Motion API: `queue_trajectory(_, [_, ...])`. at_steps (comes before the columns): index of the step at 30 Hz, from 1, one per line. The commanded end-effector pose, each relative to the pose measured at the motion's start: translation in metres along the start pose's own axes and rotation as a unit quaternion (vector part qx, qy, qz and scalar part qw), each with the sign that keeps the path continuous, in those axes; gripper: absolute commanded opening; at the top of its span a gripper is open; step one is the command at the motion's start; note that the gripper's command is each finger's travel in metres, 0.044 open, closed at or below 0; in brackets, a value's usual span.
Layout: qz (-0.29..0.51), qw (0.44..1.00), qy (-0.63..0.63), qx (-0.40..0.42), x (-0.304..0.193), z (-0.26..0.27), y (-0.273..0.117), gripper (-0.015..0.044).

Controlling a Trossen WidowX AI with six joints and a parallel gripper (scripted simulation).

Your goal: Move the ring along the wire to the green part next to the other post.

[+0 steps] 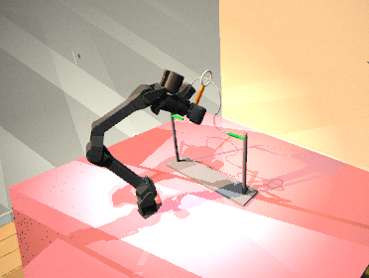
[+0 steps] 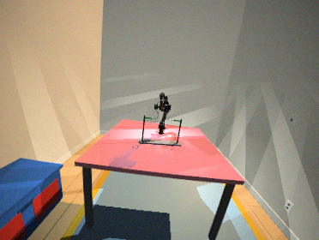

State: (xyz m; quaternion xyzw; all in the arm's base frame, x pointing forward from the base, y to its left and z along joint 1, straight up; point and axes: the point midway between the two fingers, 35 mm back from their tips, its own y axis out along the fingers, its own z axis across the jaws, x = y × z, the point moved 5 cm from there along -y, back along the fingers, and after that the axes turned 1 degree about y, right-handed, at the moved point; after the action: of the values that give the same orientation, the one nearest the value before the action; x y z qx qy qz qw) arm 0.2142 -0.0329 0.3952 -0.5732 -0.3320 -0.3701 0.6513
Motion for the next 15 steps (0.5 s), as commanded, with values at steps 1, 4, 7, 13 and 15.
queue_trajectory(1, [-0.004,1.0,-0.021,-0.012,-0.0006,-0.0004,0.0,-0.015])
queue_trajectory(4, [-0.006,0.999,-0.037,-0.022,-0.0008,-0.0008,0.0002,-0.015])
queue_trajectory(7, [-0.009,0.998,-0.054,-0.031,-0.001,-0.0011,0.0003,-0.015])
queue_trajectory(13, [-0.014,0.995,-0.086,-0.05,-0.0014,-0.0019,0.0006,-0.015])
queue_trajectory(15, [-0.015,0.994,-0.097,-0.057,-0.0015,-0.0022,0.0007,-0.015])
